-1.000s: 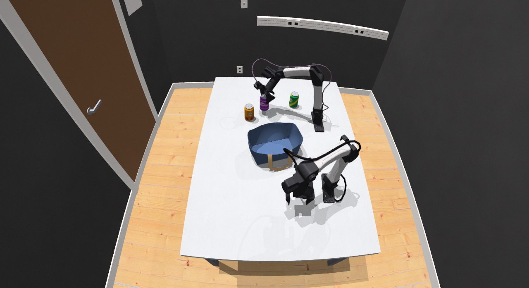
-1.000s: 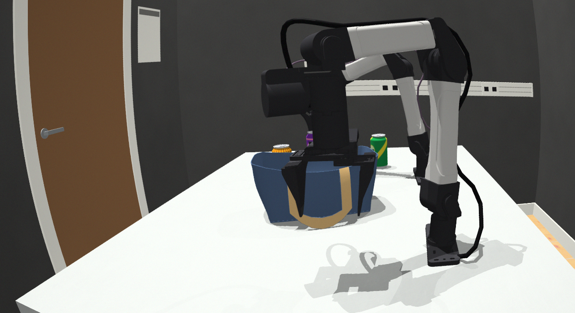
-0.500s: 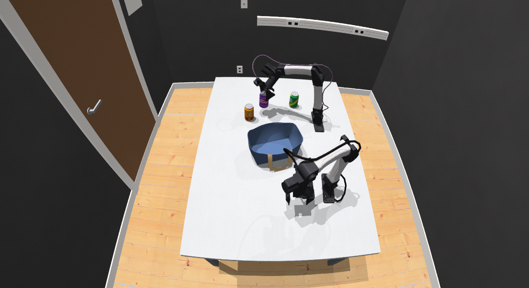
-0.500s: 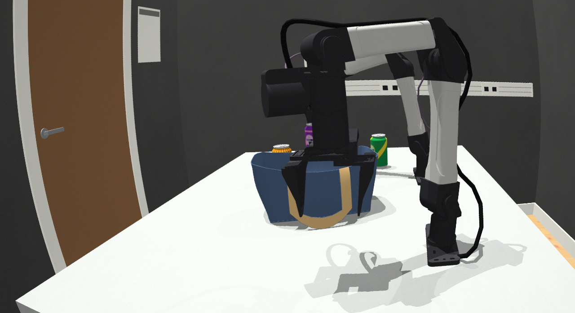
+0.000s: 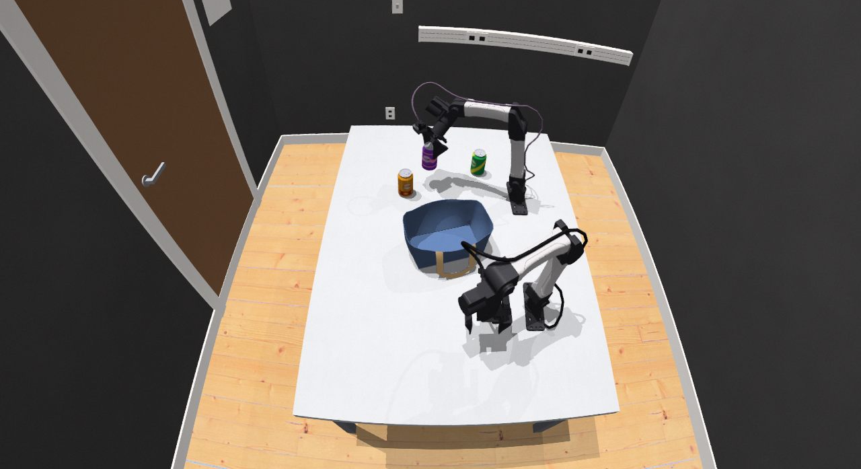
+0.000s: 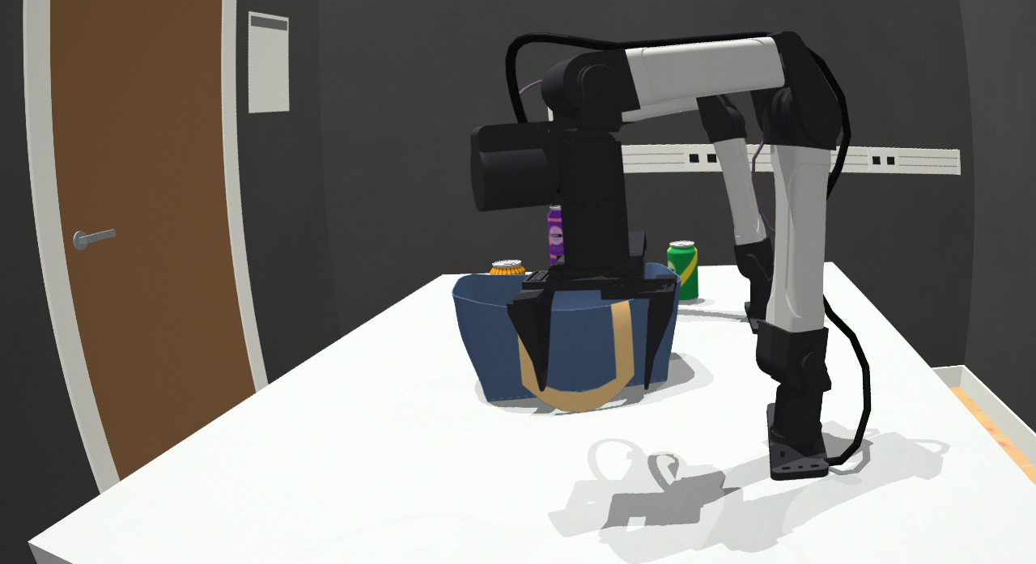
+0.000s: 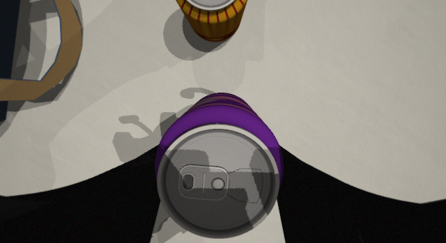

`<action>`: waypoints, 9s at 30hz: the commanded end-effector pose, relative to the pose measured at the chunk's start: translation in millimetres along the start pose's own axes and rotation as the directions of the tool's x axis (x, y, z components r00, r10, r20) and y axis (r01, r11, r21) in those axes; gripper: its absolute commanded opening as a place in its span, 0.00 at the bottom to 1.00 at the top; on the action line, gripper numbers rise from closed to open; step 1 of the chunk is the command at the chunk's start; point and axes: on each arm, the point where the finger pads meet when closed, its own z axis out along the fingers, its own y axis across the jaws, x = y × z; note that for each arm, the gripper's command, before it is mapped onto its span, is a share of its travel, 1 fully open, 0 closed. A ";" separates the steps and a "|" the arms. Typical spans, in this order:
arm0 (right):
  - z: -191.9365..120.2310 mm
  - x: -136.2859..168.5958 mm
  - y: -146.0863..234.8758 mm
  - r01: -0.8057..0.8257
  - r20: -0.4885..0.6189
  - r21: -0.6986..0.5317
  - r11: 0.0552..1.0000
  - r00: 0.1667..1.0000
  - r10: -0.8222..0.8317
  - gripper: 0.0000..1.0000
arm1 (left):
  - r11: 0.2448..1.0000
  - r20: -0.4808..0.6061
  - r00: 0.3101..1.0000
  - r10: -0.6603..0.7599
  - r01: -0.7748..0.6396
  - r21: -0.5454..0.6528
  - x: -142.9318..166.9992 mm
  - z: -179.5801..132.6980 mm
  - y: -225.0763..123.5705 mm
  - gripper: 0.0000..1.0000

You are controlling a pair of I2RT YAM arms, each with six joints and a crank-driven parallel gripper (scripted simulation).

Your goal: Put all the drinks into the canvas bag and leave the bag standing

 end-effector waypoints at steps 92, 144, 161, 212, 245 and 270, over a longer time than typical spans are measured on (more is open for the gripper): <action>-70.7 -85.0 23.7 0.034 0.072 0.060 0.998 0.997 -0.038 0.74 | 0.999 -0.015 1.000 -0.004 0.003 -0.046 -1.4 -9.4 2.3 1.00; -41.3 -129.2 96.8 0.030 0.106 0.057 0.998 0.994 -0.036 0.74 | 0.999 -0.015 1.000 -0.004 0.003 -0.046 -1.4 -9.4 2.3 1.00; -31.6 -157.6 131.8 0.023 0.136 0.063 0.998 0.990 -0.032 0.74 | 0.999 -0.015 1.000 -0.004 0.003 -0.046 -1.4 -9.4 2.3 1.00; 18.3 -200.3 211.6 0.000 0.114 0.029 1.000 0.993 -0.004 0.74 | 0.999 -0.015 1.000 -0.004 0.003 -0.046 -1.4 -9.4 2.3 1.00; 3.0 -219.0 235.9 0.021 0.171 0.010 1.000 0.985 -0.022 0.74 | 0.999 -0.015 1.000 -0.004 0.003 -0.046 -1.4 -9.4 2.3 1.00; 36.5 -217.8 261.2 -0.009 0.100 0.019 1.000 0.995 0.007 0.74 | 0.999 -0.015 1.000 -0.004 0.003 -0.046 -1.4 -9.4 2.3 1.00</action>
